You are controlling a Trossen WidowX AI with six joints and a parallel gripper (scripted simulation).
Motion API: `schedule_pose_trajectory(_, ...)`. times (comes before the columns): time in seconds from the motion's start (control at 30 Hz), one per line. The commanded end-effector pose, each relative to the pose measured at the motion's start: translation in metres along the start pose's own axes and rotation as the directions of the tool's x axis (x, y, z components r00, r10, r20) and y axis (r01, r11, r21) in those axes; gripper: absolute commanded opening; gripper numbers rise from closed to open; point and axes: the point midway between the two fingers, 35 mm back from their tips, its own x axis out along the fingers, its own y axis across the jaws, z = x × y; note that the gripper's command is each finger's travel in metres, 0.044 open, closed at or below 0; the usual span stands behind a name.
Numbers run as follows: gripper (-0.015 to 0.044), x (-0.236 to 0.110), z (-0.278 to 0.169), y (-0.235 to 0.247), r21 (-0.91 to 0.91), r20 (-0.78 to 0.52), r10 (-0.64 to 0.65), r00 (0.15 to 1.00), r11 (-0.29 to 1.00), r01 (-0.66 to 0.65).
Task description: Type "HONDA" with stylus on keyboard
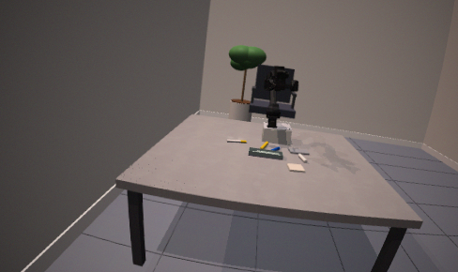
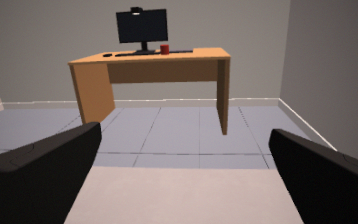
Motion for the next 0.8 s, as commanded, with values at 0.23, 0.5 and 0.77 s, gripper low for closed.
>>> schedule_pose_trajectory(0.23, 0.0230, 0.042, -0.103, 0.000, 0.027, -0.447, -0.018, 0.894, 0.999, 0.034)
schedule_pose_trajectory(0.5, 0.0020, 0.038, -0.231, 0.000, -0.006, -0.861, -0.047, 0.507, 0.997, 0.081)
schedule_pose_trajectory(0.77, 0.0000, -0.008, -0.324, -0.001, -0.087, -0.996, -0.088, 0.006, 0.992, 0.087)
